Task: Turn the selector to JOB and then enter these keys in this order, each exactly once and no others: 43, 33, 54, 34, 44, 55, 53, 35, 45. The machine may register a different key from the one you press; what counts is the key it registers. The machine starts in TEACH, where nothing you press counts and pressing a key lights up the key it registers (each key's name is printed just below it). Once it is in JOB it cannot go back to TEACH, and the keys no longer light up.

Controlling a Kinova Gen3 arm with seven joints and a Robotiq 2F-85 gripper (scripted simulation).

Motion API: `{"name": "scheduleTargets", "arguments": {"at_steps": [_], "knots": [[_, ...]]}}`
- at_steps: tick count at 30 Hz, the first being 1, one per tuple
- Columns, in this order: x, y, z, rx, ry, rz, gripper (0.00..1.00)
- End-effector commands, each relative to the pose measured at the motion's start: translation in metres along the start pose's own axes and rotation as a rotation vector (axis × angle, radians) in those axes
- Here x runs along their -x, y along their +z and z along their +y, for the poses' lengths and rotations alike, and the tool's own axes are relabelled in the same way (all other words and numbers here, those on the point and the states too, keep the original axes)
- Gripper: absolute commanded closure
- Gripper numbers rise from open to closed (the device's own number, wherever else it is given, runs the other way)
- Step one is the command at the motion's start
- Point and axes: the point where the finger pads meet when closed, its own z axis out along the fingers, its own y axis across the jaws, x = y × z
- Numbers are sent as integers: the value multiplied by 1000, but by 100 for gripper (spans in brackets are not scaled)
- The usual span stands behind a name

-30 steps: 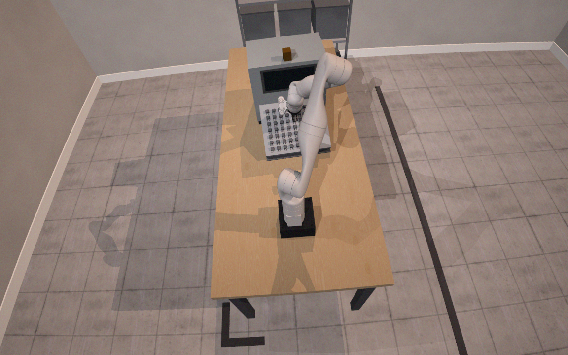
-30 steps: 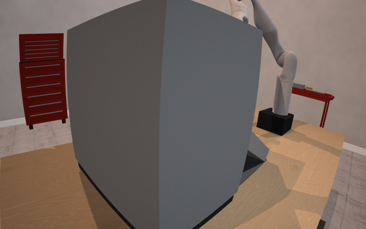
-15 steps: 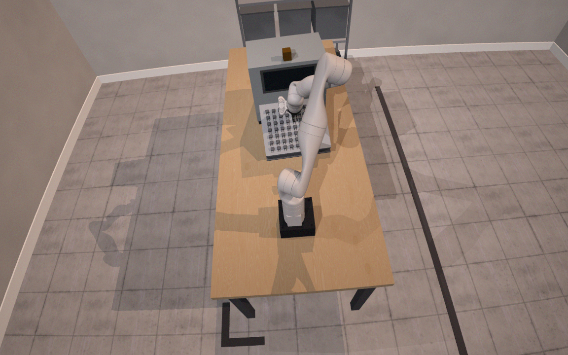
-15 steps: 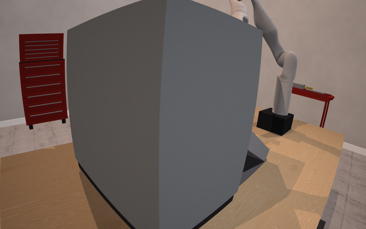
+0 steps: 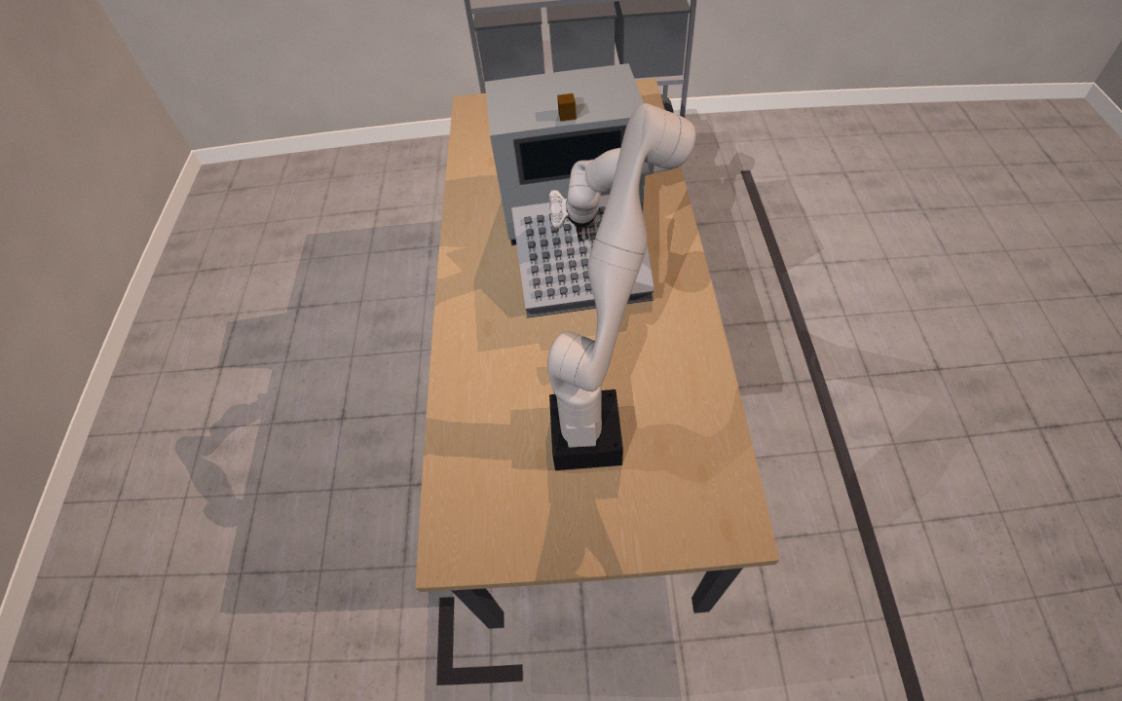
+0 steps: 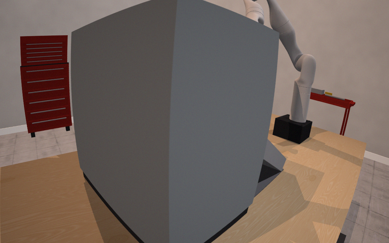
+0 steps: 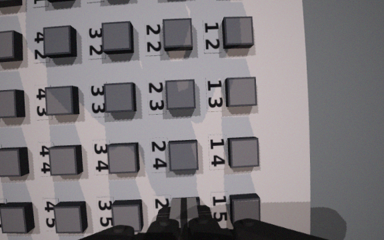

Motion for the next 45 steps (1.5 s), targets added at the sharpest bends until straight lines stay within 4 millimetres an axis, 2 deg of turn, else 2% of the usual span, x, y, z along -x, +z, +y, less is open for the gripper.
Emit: {"name": "scheduleTargets", "arguments": {"at_steps": [1,22,45], "knots": [[0,0,1,2,0,0,90],[0,-2,1,2,0,0,90],[0,-31,1,2,0,0,90]]}}
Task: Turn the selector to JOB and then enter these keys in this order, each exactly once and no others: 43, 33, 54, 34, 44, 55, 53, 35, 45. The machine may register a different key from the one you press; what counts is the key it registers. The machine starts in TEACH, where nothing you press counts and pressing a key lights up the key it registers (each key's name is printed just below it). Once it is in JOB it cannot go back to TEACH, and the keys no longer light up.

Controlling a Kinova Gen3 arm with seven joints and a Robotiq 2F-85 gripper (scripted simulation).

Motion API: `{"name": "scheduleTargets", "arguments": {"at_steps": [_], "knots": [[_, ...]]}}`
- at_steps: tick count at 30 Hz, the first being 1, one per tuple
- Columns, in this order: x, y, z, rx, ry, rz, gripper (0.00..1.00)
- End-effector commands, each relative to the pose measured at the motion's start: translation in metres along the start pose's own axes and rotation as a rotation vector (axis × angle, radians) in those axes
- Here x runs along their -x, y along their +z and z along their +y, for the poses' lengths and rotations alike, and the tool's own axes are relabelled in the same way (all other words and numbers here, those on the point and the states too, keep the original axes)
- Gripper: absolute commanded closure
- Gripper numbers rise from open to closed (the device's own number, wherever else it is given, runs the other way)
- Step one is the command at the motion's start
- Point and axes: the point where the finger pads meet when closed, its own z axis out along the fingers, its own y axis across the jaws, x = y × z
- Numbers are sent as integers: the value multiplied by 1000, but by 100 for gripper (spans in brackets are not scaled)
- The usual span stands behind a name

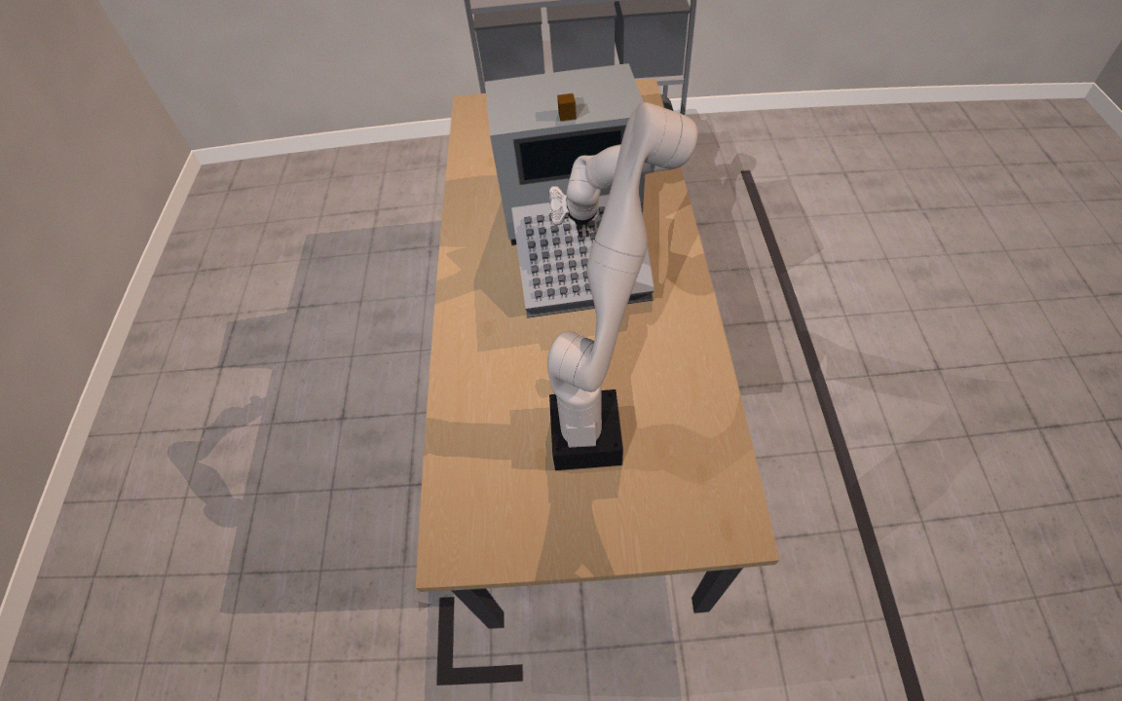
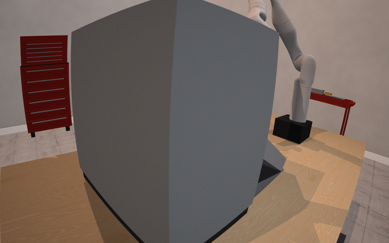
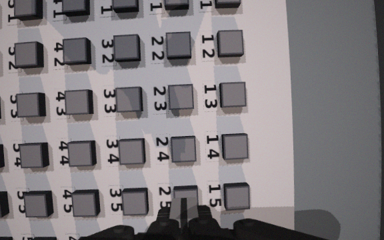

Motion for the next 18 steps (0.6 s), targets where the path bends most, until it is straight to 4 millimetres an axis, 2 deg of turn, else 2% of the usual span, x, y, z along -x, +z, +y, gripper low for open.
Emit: {"name": "scheduleTargets", "arguments": {"at_steps": [1,12,18], "knots": [[0,-3,1,1,0,0,90],[0,-4,0,1,0,0,90],[0,-4,-18,1,0,0,90]]}}
